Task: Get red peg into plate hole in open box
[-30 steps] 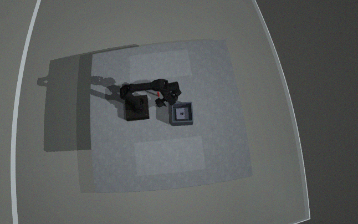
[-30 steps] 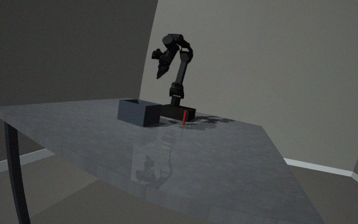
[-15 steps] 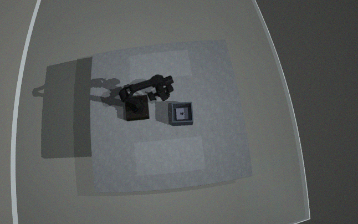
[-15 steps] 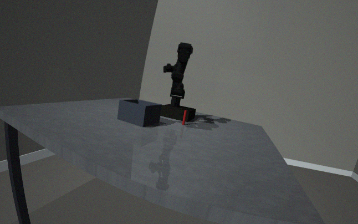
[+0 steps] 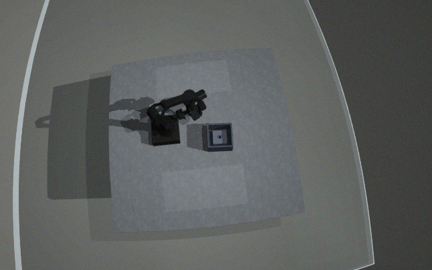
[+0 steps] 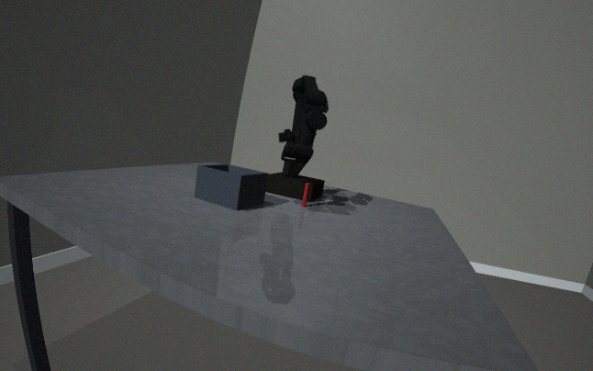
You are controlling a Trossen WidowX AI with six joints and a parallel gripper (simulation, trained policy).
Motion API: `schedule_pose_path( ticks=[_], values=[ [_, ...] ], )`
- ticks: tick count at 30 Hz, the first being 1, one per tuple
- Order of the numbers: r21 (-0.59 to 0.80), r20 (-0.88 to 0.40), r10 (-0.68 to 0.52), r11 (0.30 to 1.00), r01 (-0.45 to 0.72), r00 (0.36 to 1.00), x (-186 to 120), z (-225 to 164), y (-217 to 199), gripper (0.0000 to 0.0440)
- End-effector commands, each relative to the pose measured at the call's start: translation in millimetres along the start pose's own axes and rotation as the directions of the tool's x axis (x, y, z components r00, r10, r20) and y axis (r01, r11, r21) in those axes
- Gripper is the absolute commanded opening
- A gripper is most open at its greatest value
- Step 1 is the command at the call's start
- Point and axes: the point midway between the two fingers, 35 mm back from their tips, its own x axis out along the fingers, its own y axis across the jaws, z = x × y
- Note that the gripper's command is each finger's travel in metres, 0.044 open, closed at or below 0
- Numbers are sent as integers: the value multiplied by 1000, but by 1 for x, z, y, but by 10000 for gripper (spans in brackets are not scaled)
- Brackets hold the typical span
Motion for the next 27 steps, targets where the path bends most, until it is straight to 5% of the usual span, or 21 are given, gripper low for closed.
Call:
schedule_pose_path(
  ticks=[1, 15, 27],
  values=[
    [-2, -13, 4, 1000, -4, 1000, 17, -8, 4, 440],
    [4, -67, 104, 995, -104, 992, 76, -32, 17, 428],
    [11, -143, 67, 998, -67, 987, 85, -40, 13, 145]
  ],
)
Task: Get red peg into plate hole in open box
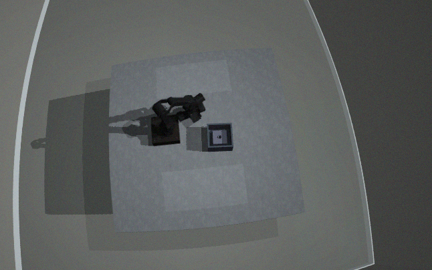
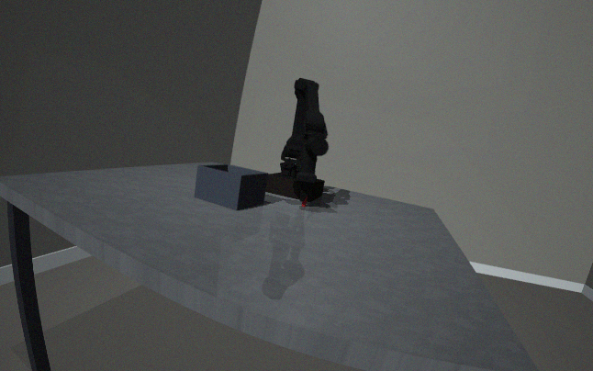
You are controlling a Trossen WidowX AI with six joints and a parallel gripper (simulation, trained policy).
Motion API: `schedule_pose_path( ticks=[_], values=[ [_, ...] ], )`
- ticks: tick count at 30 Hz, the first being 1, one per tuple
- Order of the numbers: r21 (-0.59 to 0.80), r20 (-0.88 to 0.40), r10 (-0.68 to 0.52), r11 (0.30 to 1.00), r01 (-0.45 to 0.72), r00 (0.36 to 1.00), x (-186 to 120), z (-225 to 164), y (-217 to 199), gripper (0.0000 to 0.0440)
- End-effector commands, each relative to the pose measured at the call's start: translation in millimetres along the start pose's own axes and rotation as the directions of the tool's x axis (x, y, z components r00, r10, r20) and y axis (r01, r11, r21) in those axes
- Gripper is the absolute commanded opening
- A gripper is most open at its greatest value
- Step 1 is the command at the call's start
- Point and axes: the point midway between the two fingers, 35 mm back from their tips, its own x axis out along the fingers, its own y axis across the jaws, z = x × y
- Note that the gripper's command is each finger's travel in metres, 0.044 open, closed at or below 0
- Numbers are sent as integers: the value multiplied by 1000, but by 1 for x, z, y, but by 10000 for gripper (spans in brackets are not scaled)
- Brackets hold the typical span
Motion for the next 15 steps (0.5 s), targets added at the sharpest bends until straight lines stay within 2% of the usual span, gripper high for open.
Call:
schedule_pose_path(
  ticks=[1, 6, 15],
  values=[
    [-8, -30, -14, 1000, 13, 999, 1, -2, 0, 121],
    [-14, -63, -27, 1000, 27, 998, -1, -2, 2, 0],
    [-95, -1, 44, 994, -43, 999, -29, 8, 18, 0]
  ],
)
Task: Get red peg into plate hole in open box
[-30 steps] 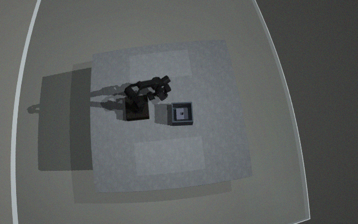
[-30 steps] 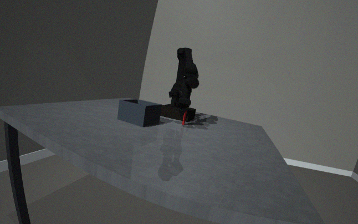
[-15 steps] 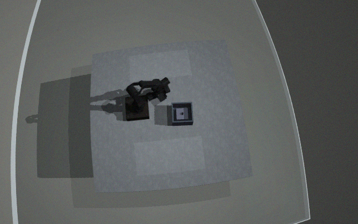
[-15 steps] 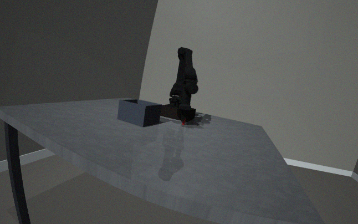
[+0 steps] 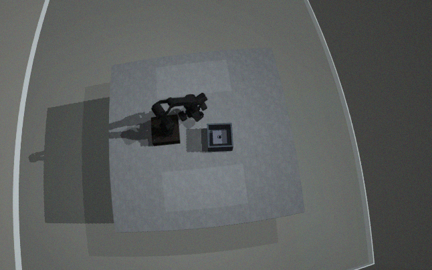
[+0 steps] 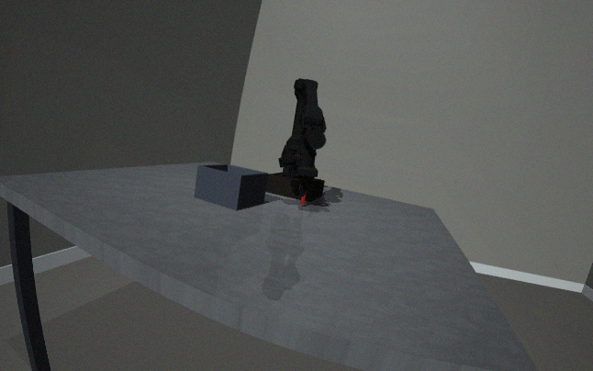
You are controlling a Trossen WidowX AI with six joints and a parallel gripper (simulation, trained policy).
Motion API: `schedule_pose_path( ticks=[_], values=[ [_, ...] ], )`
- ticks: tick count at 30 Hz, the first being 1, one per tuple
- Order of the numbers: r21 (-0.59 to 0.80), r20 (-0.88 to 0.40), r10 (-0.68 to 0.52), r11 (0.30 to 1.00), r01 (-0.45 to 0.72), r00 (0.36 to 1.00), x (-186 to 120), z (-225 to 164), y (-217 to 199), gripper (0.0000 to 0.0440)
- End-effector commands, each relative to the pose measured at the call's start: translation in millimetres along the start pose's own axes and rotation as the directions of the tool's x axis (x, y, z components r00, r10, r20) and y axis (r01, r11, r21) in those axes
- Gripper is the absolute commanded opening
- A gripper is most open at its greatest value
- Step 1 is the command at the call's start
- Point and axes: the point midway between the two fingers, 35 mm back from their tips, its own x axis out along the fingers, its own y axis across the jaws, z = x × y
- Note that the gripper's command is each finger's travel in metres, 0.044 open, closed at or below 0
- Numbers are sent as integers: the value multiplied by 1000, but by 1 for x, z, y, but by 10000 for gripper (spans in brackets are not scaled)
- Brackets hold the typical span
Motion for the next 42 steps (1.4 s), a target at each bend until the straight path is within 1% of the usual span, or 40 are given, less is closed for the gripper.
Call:
schedule_pose_path(
  ticks=[1, 11, 22, 31, 42],
  values=[
    [-37, 26, 36, 999, -35, 999, -15, 5, 8, 0],
    [-117, 99, 111, 988, -99, 989, -57, 24, 29, 0],
    [-130, 179, 167, 981, -145, 970, -101, 59, 54, 0],
    [-80, 226, 167, 985, -152, 960, -112, 100, 62, 0],
    [-12, 266, 157, 987, -159, 951, -114, 146, 67, 0]
  ],
)
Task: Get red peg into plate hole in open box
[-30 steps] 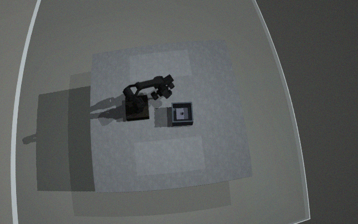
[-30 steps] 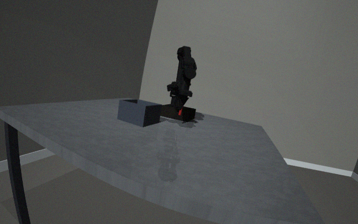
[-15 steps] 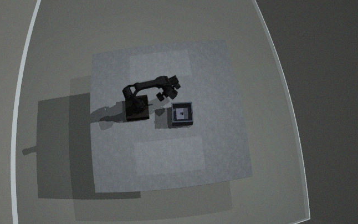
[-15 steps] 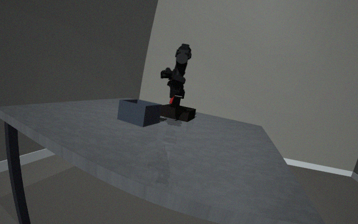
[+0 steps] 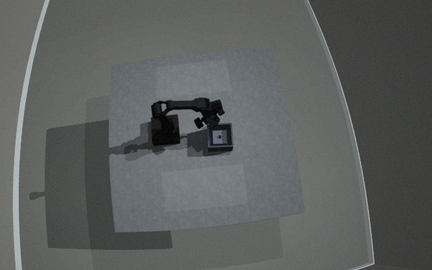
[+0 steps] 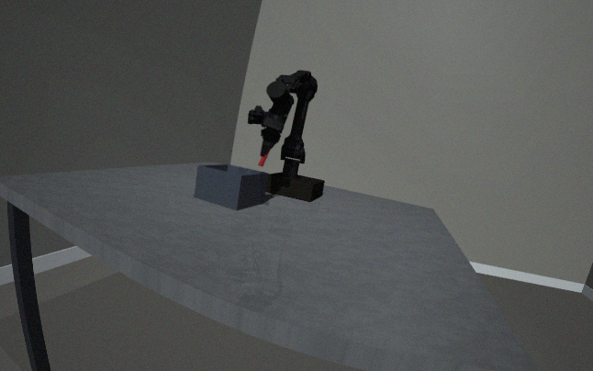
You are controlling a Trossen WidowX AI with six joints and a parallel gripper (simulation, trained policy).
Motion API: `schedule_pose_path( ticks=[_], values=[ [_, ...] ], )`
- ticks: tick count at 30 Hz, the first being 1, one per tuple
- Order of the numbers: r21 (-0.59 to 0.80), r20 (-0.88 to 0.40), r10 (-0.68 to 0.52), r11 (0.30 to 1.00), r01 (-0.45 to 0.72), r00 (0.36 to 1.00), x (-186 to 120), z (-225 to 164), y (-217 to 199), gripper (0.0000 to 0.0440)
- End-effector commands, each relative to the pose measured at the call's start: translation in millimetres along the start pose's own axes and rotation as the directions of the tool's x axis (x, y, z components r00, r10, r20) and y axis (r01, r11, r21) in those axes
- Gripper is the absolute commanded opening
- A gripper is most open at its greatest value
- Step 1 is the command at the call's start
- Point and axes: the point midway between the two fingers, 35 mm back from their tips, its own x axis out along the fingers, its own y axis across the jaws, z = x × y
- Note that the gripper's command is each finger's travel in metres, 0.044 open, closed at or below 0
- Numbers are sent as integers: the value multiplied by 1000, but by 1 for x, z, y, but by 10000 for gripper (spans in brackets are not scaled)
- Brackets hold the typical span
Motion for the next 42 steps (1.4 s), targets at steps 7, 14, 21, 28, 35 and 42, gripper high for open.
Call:
schedule_pose_path(
  ticks=[7, 14, 21, 28, 35, 42],
  values=[
    [52, 25, -18, 998, 16, 1000, 16, 35, 2, 1],
    [87, 20, -31, 996, 29, 999, 30, 55, 1, 7],
    [106, -6, -51, 993, 51, 999, 47, 65, -1, 15],
    [99, -36, -87, 991, 90, 996, 70, 68, -4, 26],
    [63, -57, -132, 989, 135, 990, 89, 71, -8, 156],
    [56, -44, -117, 991, 120, 992, 93, 88, 3, 268]
  ],
)
